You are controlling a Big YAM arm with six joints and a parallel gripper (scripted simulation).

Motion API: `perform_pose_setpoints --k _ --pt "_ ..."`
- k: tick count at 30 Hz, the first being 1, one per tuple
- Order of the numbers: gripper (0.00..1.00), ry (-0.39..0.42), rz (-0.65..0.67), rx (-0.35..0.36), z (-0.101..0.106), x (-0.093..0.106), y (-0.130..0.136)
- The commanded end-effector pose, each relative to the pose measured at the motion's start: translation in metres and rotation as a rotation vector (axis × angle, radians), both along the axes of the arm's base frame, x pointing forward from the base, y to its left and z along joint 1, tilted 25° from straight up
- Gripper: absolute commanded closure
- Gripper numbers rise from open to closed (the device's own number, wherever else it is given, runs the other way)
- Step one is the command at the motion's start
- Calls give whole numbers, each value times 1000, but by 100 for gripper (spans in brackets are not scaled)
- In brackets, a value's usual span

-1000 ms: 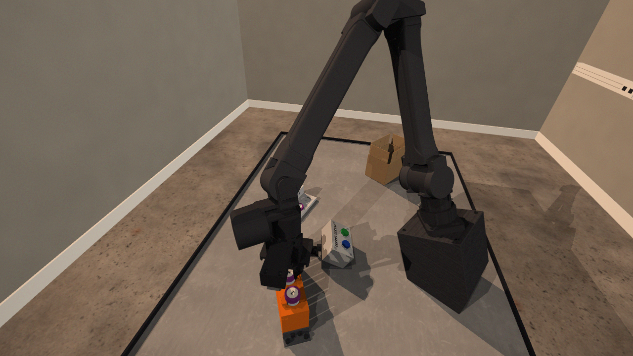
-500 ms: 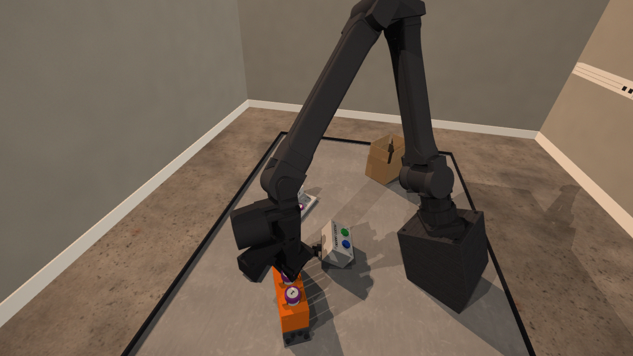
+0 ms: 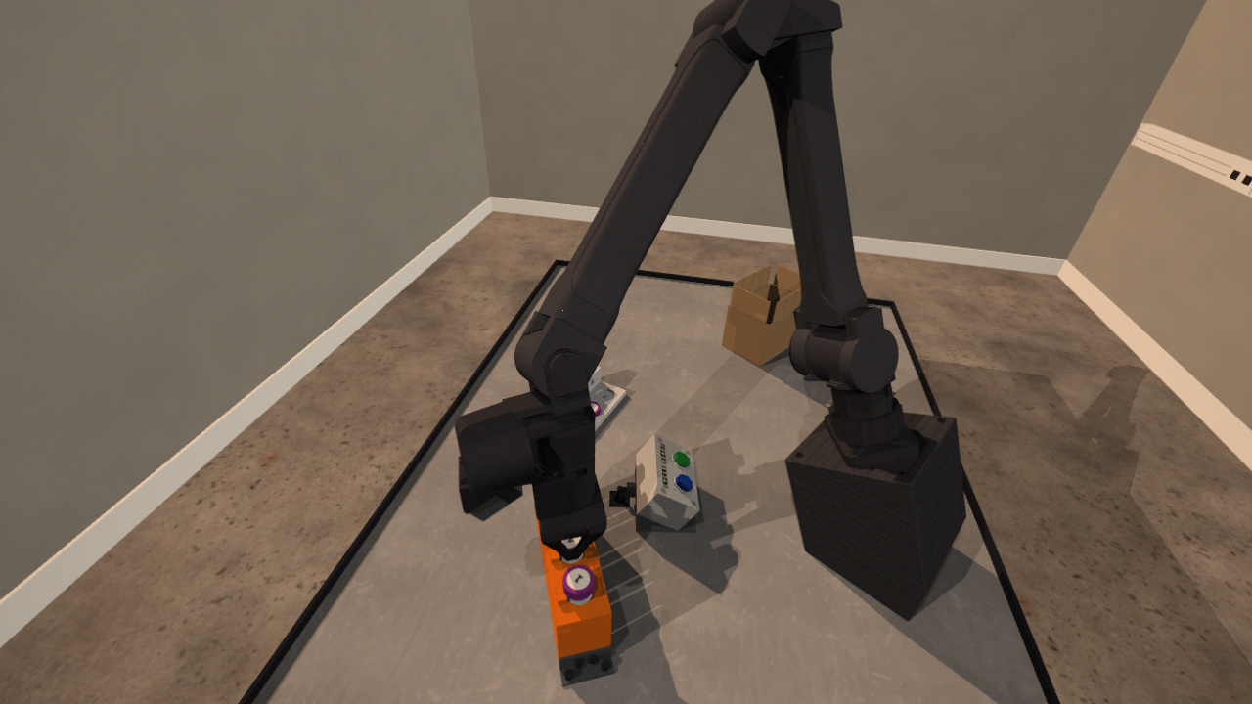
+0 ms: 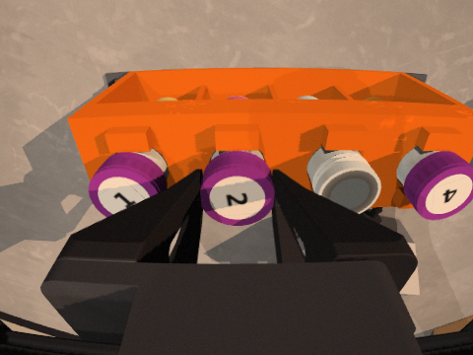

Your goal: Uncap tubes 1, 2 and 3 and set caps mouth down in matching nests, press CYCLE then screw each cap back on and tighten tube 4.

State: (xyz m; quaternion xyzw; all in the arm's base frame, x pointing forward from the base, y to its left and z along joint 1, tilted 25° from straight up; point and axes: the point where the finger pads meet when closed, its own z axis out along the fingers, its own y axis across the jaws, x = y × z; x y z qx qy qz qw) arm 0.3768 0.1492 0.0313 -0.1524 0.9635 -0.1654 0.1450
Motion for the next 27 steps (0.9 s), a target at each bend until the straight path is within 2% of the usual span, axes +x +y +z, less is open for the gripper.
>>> perform_pose_setpoints --k 1,9,11,14,27 --pt "100 -78 -240 100 4 4 12" --pt "100 -182 -590 228 2 3 12" --pt "100 -182 -590 228 2 3 12" --pt "100 -223 -734 281 2 3 12" --pt "100 -224 -734 284 3 3 13"
